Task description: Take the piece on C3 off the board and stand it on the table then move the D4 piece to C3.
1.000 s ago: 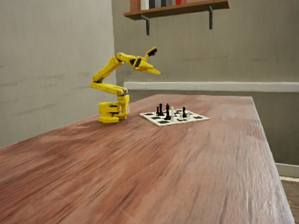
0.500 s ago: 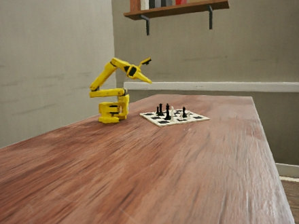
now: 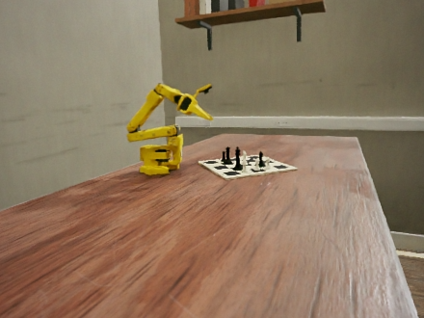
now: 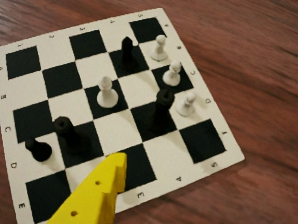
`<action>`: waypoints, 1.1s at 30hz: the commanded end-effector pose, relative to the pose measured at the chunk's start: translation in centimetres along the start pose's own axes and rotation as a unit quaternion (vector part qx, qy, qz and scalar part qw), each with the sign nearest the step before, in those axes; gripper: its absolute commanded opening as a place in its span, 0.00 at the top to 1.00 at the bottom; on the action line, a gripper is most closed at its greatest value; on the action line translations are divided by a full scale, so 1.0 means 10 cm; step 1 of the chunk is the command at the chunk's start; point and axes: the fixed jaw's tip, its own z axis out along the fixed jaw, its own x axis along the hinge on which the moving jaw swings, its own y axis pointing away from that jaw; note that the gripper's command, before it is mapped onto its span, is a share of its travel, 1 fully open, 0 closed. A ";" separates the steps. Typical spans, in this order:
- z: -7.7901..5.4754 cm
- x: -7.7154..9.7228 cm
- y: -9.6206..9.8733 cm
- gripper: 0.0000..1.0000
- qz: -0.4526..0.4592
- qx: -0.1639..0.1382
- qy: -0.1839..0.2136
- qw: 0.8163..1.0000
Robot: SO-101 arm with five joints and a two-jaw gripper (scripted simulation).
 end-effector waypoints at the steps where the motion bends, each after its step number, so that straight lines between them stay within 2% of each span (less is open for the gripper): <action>1: 0.01 0.03 0.01 0.60 0.004 -0.004 0.006 1.000; 21: 0.02 0.04 0.00 0.61 0.005 -0.001 0.014 1.000; 24: 0.04 0.10 -0.05 0.66 0.015 0.013 0.058 0.998; 26: 0.04 0.10 -0.05 0.66 0.015 0.013 0.058 0.998; 29: 0.08 0.19 -0.13 0.75 0.036 0.034 0.138 0.989; 33: 0.11 0.35 -0.26 0.89 0.077 0.060 0.258 0.961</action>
